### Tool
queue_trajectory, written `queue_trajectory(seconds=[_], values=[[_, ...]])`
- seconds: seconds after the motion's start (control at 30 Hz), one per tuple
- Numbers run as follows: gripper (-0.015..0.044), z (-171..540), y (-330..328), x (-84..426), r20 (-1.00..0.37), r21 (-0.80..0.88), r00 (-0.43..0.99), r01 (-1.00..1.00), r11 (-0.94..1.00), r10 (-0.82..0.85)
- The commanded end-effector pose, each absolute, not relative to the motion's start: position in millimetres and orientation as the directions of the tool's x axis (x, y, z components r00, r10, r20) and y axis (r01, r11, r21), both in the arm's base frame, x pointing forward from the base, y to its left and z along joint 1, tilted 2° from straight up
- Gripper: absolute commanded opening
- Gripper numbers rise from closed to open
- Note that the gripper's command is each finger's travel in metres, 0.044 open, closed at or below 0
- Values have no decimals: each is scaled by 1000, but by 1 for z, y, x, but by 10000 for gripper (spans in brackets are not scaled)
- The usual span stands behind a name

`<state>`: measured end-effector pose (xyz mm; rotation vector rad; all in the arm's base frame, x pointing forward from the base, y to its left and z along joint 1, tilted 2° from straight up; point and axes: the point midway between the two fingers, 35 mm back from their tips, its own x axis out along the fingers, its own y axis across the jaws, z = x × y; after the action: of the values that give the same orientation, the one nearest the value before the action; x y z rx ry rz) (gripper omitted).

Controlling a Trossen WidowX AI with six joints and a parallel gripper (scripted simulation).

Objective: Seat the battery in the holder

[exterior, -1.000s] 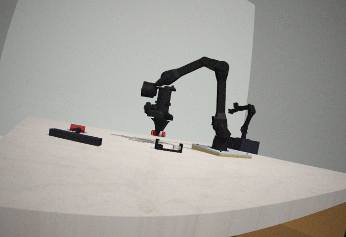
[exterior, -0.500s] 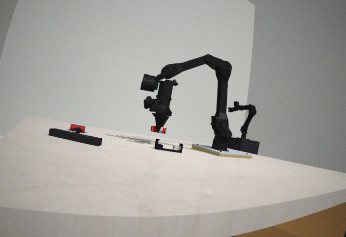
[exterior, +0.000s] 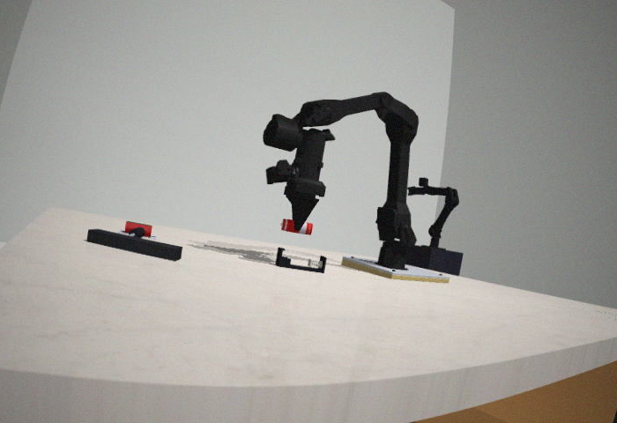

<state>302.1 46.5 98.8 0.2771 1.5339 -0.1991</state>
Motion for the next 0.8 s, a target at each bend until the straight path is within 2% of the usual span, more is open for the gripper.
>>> queue_trajectory(seconds=[0.0, 0.23, 0.77], values=[[84, 105, 77, 301, -998, 55, 32, 228, 972, 49], [84, 105, 85, 299, -998, 54, 38, 209, 977, 47], [84, 74, 85, 306, -976, 49, 219, 209, 977, 2]])
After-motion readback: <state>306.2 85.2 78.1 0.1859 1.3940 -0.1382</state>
